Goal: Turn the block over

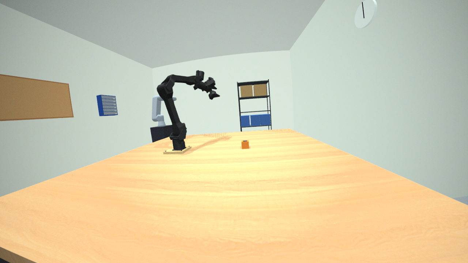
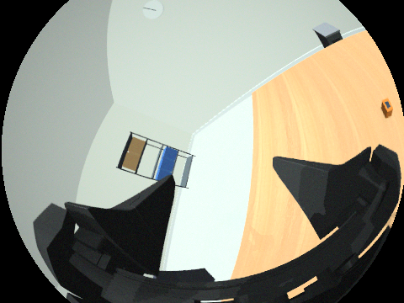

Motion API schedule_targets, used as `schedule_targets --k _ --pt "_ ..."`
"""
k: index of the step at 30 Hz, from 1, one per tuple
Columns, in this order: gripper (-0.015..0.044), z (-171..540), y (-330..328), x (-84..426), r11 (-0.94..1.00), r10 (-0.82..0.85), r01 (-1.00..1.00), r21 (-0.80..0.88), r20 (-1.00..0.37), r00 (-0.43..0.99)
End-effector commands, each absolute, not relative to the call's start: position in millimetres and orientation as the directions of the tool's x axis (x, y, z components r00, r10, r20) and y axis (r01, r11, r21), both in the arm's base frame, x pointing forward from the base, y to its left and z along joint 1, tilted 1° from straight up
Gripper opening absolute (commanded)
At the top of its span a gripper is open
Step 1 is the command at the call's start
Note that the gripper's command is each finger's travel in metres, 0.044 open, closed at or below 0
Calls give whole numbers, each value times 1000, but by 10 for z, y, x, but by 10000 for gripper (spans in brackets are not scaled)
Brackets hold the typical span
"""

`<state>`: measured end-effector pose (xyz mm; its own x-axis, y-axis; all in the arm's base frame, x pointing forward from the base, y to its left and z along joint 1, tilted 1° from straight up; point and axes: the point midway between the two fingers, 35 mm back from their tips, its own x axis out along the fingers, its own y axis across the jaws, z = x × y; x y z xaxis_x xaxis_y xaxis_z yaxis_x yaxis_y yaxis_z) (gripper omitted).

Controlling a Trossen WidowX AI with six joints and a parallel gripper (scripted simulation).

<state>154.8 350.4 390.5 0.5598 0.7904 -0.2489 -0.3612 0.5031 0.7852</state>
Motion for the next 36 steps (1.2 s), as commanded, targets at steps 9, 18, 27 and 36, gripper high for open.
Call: schedule_targets --k 9,18,27,36 --pt "440 2803 2834 3151 922 384 -216 322 -682 622" --pt "440 1986 1673 3890 992 98 -112 58 -916 389" --pt "440 1371 427 4024 998 23 -64 21 -999 35" --pt "440 1281 383 3995 998 24 -63 22 -999 28"
